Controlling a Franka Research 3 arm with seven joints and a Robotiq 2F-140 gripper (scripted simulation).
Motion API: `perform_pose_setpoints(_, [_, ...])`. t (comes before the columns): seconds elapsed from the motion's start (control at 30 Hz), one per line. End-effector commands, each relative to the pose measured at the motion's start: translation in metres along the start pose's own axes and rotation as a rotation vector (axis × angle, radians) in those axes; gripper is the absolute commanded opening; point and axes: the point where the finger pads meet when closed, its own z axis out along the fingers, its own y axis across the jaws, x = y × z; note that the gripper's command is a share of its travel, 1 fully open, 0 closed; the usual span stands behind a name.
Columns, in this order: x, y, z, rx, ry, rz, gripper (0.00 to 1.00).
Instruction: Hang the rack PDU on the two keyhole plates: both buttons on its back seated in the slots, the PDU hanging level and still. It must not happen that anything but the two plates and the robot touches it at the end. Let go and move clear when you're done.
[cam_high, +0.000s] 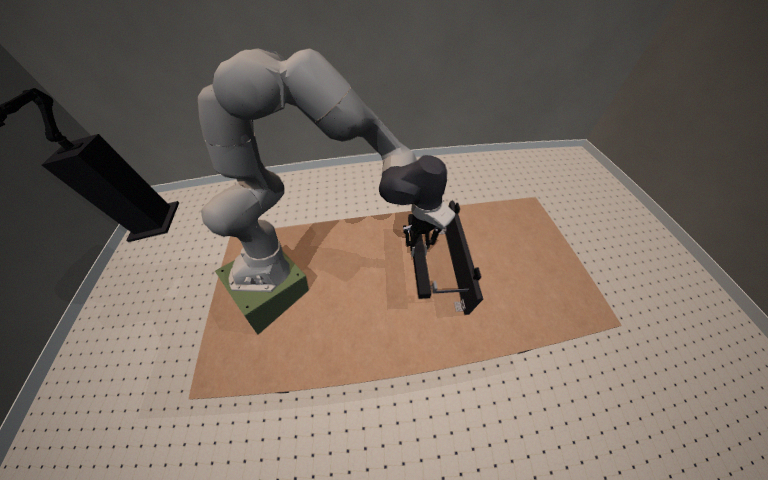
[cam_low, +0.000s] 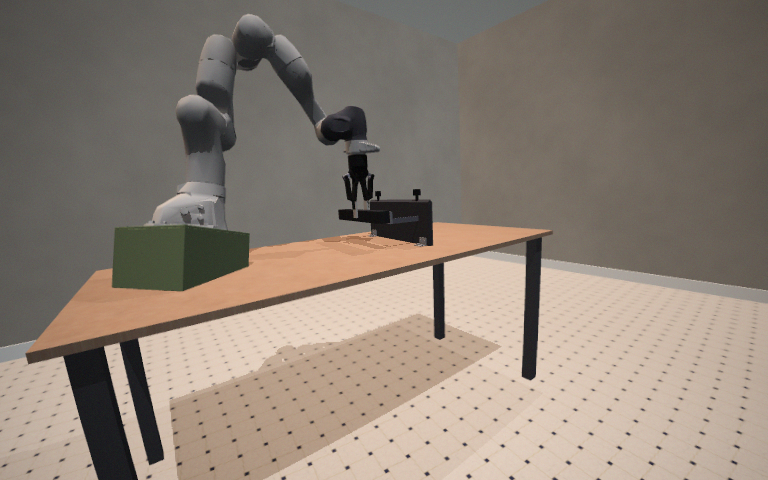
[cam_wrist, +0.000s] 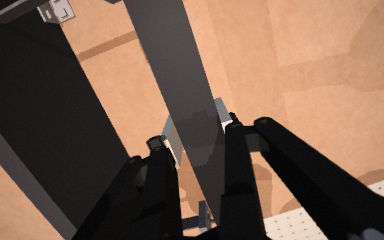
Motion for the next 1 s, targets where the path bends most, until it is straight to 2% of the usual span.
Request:
perform_pose_setpoints(0.0, [-0.0002,-0.0054,-0.0042,0.016,0.002,-0.001,0.0])
perform_pose_setpoints(0.97, [-0.0013,0.0012,-0.0029,0.002,-0.003,-0.001,0.0])
